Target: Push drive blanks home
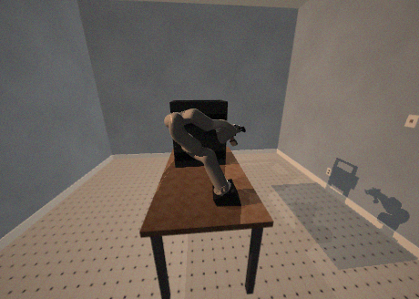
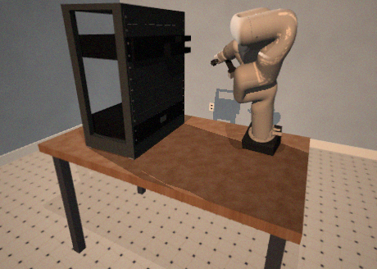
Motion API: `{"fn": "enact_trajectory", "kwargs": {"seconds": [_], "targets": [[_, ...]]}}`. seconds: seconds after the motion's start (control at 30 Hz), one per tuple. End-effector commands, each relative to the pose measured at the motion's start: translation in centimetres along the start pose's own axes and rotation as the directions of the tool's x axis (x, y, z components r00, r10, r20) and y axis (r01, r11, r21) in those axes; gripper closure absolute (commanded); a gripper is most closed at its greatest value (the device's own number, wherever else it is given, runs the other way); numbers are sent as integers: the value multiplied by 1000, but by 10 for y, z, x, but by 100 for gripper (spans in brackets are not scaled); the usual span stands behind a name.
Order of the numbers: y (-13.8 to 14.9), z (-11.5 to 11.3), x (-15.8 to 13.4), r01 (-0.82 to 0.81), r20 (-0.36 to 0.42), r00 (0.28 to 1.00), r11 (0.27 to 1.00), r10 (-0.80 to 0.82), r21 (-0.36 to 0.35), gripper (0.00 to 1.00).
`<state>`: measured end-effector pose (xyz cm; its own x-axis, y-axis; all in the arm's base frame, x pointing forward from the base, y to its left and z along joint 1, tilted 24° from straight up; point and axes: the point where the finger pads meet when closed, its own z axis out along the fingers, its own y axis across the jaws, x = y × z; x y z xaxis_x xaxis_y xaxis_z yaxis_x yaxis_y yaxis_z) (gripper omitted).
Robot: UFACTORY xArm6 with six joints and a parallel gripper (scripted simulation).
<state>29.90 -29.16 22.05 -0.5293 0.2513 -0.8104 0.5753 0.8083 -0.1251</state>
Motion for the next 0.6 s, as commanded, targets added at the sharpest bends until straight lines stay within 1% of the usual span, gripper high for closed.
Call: {"fn": "enact_trajectory", "kwargs": {"seconds": [0.0,0.17,0.33,0.4,0.57], "targets": [[9,-7,-17,133,92,987,991,-130,-31,0],[21,-18,-32,276,187,947,960,-262,-49,0],[35,-32,-45,410,284,880,911,-380,-50,0],[35,-32,-45,410,284,880,911,-380,-50,0],[48,-47,-55,525,376,795,850,-476,-33,0]]}}
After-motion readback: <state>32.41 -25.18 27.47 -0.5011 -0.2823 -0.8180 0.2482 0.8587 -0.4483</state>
